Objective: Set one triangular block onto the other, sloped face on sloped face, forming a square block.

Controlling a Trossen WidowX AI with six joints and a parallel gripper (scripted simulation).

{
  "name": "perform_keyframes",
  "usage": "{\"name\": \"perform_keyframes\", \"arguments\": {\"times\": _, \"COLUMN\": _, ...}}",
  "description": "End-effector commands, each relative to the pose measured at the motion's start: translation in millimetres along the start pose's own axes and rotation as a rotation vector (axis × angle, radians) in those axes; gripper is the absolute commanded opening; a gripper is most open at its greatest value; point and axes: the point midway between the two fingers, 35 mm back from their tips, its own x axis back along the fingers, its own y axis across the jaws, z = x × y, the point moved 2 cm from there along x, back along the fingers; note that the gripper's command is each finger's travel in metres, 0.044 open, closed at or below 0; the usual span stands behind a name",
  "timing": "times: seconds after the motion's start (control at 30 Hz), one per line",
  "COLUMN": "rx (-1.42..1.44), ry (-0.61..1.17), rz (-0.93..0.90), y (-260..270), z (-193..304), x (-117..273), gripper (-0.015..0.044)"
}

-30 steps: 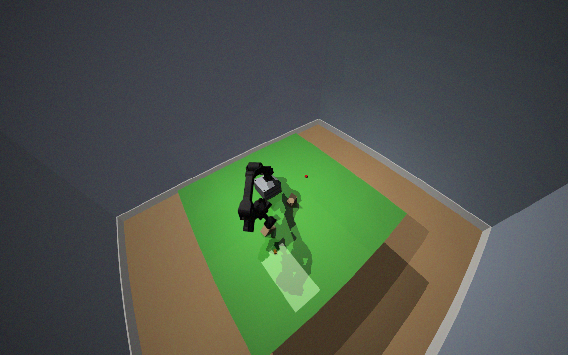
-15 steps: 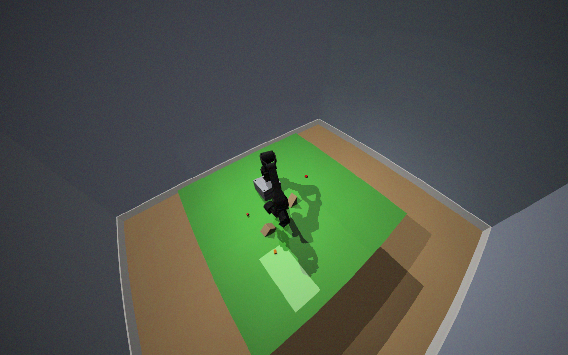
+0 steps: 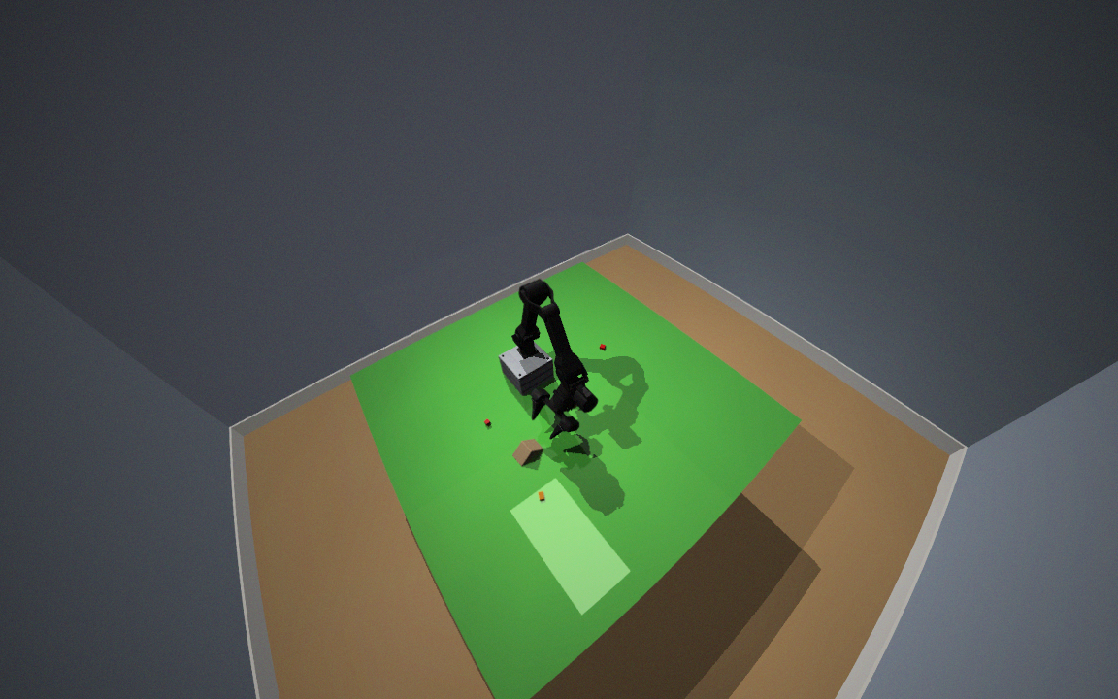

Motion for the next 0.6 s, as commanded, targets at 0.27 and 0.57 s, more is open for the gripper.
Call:
{"name": "perform_keyframes", "arguments": {"times": 0.27, "rx": -0.018, "ry": 0.008, "rz": 0.006, "y": -4, "z": 3, "x": -66, "gripper": 0.044}}
{"name": "perform_keyframes", "arguments": {"times": 0.57, "rx": -0.011, "ry": 0.017, "rz": 0.007, "y": 0, "z": 4, "x": -99, "gripper": 0.044}}
